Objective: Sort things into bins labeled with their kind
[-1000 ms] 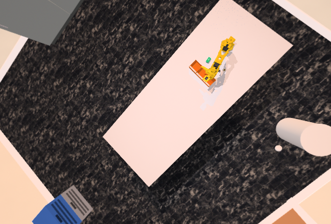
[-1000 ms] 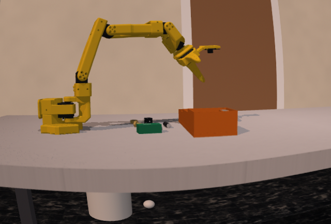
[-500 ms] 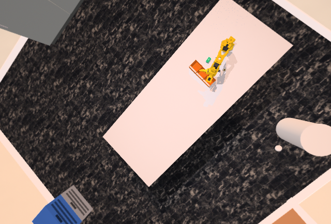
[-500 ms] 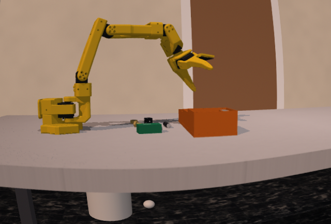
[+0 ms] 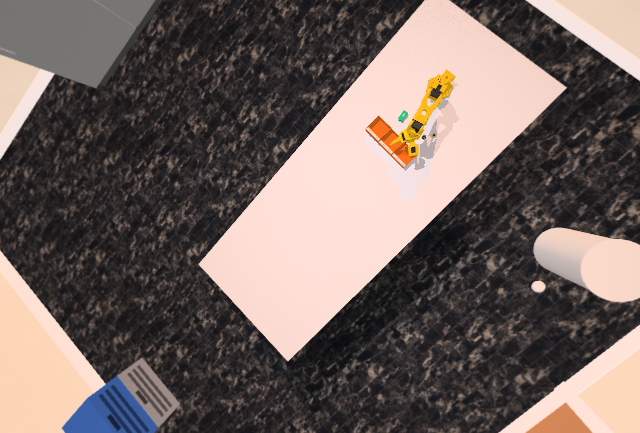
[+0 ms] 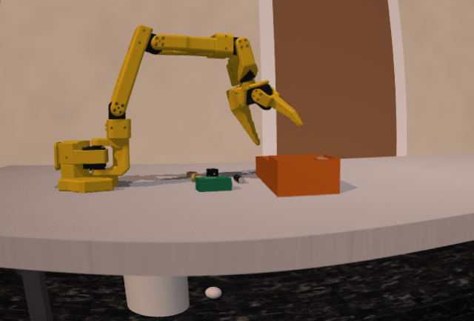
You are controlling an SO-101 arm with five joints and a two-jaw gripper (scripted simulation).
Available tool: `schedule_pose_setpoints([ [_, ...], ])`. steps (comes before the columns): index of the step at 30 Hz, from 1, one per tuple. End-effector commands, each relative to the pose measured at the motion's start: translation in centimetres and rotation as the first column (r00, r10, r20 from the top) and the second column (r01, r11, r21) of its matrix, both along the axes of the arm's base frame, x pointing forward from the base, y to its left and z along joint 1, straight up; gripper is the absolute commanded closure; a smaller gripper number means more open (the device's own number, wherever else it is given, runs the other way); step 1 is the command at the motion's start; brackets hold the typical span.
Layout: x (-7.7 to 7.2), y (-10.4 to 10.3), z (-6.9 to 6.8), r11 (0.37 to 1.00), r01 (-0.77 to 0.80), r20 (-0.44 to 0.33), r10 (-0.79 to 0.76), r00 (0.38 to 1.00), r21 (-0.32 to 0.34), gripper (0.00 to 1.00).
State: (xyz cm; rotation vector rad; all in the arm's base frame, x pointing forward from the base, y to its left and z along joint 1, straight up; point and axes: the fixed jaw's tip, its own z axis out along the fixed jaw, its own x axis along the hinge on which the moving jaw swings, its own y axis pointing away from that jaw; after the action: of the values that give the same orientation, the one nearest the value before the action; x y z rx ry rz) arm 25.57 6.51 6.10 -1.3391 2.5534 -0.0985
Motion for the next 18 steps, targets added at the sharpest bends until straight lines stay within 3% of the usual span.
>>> schedule_pose_setpoints([
  [1, -0.5, -0.5, 1.1, 0.993, -0.115, 0.012, 0.115, 0.993, -0.032, 0.55],
  [10, -2.6, -1.5, 0.4, 0.904, -0.417, -0.122, 0.406, 0.906, -0.090, 0.70],
  [18, -3.5, -1.9, 0.2, 0.835, -0.543, -0.182, 0.522, 0.833, -0.088, 0.77],
])
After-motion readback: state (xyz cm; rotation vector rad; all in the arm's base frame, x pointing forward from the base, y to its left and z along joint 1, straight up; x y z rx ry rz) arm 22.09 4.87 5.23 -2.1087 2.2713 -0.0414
